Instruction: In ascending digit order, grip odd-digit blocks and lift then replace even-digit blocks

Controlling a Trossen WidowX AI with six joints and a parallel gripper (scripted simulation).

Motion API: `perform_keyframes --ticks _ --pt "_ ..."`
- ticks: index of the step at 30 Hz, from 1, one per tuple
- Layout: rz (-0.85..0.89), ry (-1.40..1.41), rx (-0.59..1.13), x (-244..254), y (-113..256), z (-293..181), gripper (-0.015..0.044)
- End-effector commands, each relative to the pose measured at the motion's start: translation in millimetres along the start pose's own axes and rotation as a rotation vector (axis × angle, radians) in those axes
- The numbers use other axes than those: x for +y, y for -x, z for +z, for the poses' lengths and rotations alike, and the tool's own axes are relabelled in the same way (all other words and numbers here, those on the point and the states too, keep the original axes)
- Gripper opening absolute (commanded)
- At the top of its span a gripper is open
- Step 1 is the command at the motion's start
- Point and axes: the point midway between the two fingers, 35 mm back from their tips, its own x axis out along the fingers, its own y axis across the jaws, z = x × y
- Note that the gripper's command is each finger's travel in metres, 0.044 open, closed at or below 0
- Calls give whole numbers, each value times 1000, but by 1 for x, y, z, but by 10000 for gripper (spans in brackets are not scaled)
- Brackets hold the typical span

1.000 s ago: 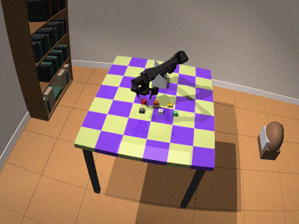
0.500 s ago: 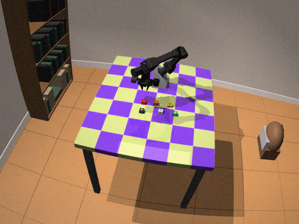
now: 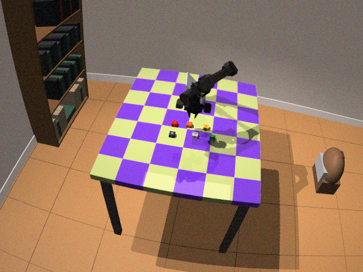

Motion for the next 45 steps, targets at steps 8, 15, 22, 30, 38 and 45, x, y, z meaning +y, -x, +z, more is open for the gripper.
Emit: perform_keyframes --ticks 8,15,22,30,38,45 --pt "6 -7 15 30 -25 6 225" --pt "16 -13 1 31 -81 7 400" --pt "16 -13 1 31 -85 7 400" --pt "16 -13 1 32 -98 7 400" --pt "17 -13 1 32 -111 7 400" --pt "18 -13 2 32 -118 6 374"
